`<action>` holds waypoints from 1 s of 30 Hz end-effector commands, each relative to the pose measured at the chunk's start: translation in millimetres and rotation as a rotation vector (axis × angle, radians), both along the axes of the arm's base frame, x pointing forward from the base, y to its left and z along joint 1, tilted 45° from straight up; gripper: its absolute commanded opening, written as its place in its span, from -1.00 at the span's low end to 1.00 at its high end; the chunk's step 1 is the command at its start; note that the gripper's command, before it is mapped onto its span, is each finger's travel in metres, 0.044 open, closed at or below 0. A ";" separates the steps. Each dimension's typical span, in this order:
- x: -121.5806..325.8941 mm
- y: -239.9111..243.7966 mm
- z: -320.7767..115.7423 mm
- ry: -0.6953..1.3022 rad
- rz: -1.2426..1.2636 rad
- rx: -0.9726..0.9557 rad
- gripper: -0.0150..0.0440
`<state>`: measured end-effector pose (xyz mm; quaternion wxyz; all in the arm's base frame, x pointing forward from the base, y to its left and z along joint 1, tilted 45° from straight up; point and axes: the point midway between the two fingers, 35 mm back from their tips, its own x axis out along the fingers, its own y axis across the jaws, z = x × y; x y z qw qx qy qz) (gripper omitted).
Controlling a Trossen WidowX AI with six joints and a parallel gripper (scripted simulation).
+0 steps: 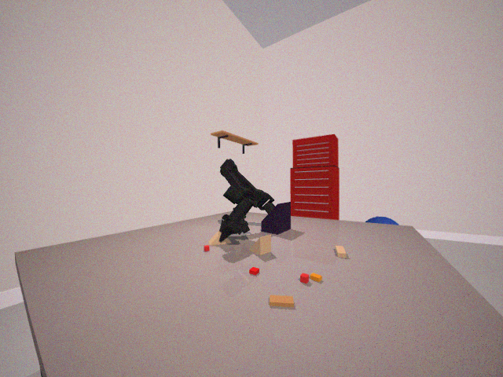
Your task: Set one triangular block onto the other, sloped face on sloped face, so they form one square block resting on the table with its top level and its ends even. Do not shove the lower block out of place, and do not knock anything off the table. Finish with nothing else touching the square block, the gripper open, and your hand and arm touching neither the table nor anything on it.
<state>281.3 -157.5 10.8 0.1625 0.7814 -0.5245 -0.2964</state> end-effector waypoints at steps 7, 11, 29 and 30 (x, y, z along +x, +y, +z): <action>7.5 10.5 4.9 0.001 -0.004 0.014 -0.49; 13.1 20.6 11.8 0.002 -0.006 0.023 -0.49; 20.2 66.1 67.2 -0.001 -0.001 0.008 -0.49; 19.9 67.4 69.5 -0.001 -0.001 0.006 -0.49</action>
